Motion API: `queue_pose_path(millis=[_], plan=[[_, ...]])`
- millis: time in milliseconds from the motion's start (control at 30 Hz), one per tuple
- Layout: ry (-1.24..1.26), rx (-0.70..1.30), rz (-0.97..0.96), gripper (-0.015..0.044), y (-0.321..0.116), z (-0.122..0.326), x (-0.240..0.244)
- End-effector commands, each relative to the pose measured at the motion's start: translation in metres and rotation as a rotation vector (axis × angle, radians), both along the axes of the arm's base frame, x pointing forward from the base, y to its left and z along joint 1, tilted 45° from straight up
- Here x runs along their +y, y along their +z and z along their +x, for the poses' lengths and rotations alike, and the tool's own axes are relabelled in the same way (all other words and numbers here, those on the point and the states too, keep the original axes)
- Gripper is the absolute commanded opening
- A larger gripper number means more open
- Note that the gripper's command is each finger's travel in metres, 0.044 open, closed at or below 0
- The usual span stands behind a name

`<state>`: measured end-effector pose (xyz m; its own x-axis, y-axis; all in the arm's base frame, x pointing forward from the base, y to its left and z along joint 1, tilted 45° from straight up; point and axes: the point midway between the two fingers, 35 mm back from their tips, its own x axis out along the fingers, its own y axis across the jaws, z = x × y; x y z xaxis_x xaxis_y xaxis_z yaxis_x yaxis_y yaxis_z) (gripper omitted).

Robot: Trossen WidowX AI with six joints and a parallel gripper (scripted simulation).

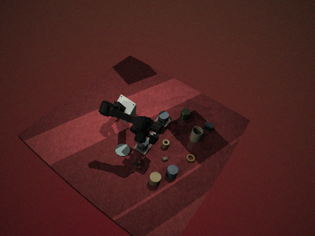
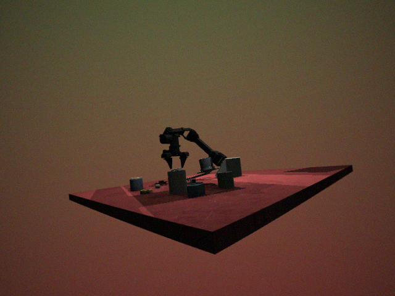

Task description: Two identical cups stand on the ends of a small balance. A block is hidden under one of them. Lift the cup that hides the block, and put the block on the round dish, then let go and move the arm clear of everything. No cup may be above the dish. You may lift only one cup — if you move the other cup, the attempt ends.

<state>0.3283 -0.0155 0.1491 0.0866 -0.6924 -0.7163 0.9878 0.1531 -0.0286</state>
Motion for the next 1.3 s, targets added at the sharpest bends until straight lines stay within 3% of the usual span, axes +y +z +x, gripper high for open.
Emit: queue_pose_path(millis=[0, 933, 1033, 1267], plan=[[0.000, 0.003, -0.004, 0.0440, -0.005, 0.000, -0.006], [0.000, 0.002, -0.008, 0.0440, -0.035, 0.003, -0.036], [0.000, 0.002, -0.008, 0.0361, -0.035, 0.003, -0.036], [0.000, 0.002, -0.008, 0.0315, -0.035, 0.003, -0.036]])
